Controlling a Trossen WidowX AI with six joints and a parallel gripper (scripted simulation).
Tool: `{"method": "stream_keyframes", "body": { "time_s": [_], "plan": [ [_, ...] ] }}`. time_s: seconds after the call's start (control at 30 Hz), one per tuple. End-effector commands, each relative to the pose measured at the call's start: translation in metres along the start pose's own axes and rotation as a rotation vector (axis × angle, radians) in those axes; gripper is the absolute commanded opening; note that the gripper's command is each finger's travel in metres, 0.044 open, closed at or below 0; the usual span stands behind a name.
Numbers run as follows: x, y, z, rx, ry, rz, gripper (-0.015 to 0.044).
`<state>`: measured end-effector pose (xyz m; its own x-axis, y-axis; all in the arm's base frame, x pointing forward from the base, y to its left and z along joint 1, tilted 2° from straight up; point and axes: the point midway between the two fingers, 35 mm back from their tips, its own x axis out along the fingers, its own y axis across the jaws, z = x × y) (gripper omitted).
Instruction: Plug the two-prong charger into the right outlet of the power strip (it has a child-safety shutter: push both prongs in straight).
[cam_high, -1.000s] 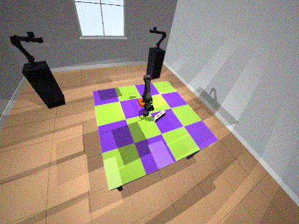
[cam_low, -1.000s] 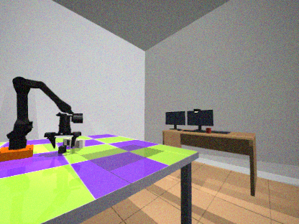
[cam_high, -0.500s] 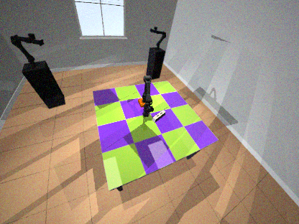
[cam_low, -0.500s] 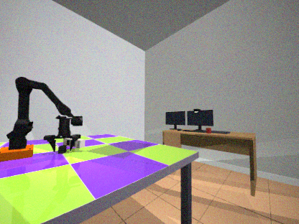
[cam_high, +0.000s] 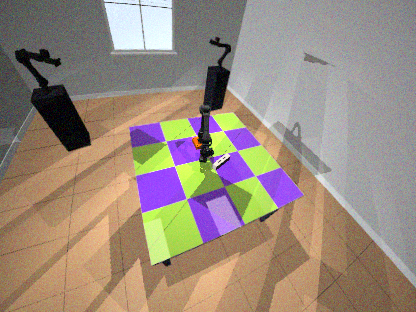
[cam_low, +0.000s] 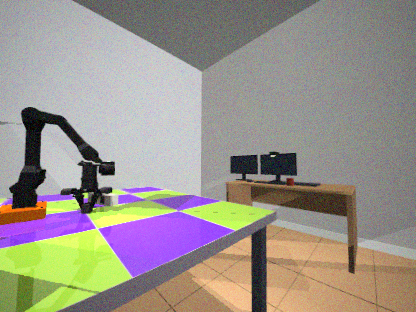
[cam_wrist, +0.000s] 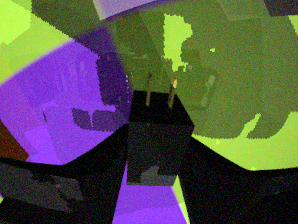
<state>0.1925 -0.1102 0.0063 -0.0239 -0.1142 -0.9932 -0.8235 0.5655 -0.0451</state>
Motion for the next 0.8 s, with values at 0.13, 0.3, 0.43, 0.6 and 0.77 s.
{"method": "stream_keyframes", "body": {
  "time_s": [0.13, 0.3, 0.43, 0.6, 0.77],
  "plan": [
    [-0.007, -0.001, 0.000, 0.000, -0.001, -0.001, 0.0000],
    [-0.030, -0.001, -0.002, -0.001, -0.002, 0.000, 0.0000],
    [-0.048, 0.000, -0.003, -0.003, -0.004, 0.002, 0.0000],
    [-0.057, 0.000, -0.004, -0.001, -0.004, 0.002, 0.0000],
    [-0.055, 0.001, 0.000, 0.032, -0.006, 0.004, 0.0000]
  ]
}}
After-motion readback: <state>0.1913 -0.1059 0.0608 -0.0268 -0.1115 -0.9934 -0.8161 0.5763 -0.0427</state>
